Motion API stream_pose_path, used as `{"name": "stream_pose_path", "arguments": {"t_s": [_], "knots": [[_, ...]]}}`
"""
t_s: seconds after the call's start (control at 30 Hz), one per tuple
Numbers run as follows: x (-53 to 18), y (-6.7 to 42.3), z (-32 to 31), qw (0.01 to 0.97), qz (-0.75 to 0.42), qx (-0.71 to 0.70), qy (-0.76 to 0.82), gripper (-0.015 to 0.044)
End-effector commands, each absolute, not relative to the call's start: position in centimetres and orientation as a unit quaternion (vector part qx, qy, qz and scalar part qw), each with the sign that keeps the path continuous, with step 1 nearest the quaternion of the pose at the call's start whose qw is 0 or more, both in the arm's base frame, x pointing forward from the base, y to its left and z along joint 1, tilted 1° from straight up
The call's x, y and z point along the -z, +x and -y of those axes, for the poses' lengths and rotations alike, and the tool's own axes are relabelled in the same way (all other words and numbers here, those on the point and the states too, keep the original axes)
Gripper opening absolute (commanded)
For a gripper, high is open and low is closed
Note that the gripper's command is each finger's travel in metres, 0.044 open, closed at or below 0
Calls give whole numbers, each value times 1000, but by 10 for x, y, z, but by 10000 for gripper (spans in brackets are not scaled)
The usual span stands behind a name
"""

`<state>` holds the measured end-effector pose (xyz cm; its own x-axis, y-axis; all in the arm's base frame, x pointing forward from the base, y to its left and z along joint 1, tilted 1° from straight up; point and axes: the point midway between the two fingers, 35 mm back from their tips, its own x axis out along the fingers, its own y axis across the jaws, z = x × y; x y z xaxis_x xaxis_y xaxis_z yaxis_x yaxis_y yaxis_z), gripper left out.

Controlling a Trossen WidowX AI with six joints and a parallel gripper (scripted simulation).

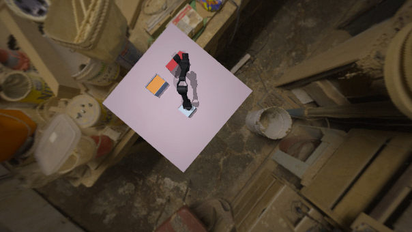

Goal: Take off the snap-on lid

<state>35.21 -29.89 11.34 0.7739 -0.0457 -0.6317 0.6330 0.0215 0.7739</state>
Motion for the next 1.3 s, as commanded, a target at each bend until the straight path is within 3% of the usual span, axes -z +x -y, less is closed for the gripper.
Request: {"name": "stream_pose_path", "arguments": {"t_s": [0.0, 1.27], "knots": [[-114, 353, 298, 682, -223, 244, 652, 0], [-83, 354, 300, 682, -223, 244, 652, 0]]}}
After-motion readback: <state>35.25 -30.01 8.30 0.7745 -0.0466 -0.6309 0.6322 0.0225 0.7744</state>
